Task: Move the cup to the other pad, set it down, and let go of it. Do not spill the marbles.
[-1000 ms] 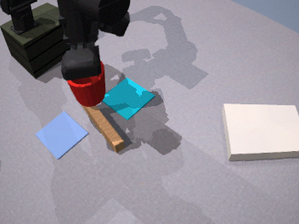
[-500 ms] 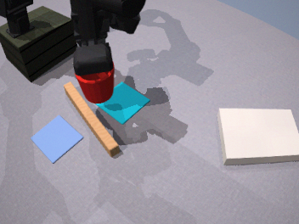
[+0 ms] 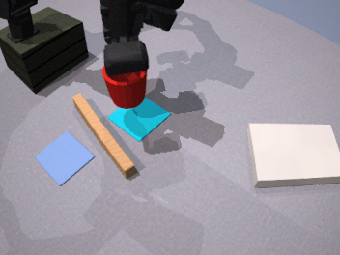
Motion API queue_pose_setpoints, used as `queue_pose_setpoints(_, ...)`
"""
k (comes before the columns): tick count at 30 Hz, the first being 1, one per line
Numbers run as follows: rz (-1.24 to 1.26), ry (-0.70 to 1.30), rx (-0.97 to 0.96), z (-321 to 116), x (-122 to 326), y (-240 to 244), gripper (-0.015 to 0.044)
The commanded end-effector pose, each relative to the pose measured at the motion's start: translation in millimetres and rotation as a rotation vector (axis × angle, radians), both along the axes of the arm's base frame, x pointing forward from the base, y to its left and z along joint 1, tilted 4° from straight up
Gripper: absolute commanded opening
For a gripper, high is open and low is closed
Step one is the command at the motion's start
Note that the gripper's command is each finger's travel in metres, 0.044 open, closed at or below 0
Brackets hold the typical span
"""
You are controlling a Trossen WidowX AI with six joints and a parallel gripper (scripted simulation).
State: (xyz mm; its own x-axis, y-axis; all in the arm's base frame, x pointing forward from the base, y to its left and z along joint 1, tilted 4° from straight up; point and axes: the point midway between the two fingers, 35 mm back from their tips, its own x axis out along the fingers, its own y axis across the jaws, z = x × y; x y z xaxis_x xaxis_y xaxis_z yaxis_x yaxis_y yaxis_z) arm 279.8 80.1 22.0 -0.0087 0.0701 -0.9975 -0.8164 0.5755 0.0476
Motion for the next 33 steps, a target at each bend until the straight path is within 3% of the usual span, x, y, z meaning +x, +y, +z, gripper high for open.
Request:
queue_pose_setpoints(1,0.000,-0.002,0.006,3,3,10,0.0000)
queue_pose_setpoints(33,0.000,-0.002,0.006,-47,2,14,0.0000)
